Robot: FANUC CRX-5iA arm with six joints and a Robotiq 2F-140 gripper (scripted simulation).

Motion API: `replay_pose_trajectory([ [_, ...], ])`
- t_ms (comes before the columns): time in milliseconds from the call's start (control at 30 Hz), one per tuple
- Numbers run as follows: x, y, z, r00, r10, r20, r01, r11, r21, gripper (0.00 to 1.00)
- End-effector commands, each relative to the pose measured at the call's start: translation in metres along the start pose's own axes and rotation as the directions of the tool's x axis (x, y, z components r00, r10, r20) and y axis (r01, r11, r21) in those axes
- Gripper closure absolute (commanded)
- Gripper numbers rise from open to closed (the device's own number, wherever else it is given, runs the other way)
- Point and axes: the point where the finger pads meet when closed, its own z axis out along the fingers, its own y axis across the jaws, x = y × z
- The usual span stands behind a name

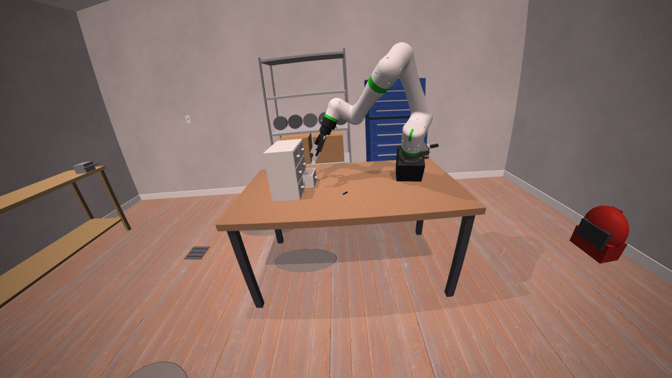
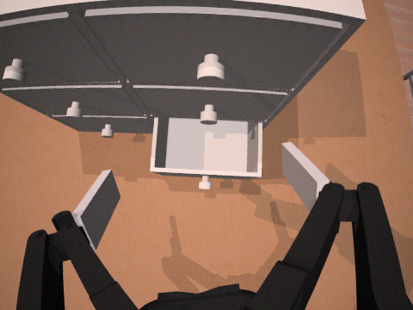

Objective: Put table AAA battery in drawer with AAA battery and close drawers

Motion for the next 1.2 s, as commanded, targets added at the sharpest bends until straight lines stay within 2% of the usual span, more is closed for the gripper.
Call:
replay_pose_trajectory([
  [0, 0.000, 0.000, 0.000, 1.000, 0.000, 0.000, 0.000, 1.000, 0.000, 0.00],
  [333, -0.001, -0.001, -0.005, 1.000, 0.007, 0.018, -0.007, 1.000, 0.000, 0.00],
  [500, -0.004, -0.002, -0.020, 0.997, 0.029, 0.077, -0.029, 1.000, -0.002, 0.00],
  [633, -0.010, -0.005, -0.041, 0.986, 0.060, 0.158, -0.060, 0.998, -0.007, 0.00],
  [700, -0.010, -0.005, -0.041, 0.986, 0.060, 0.158, -0.060, 0.998, -0.007, 0.00],
  [967, -0.025, -0.011, -0.103, 0.909, 0.150, 0.389, -0.147, 0.988, -0.038, 0.00],
  [1000, -0.025, -0.011, -0.103, 0.909, 0.150, 0.389, -0.147, 0.988, -0.038, 0.00],
  [1167, -0.031, -0.014, -0.130, 0.857, 0.187, 0.481, -0.182, 0.982, -0.057, 0.00],
])
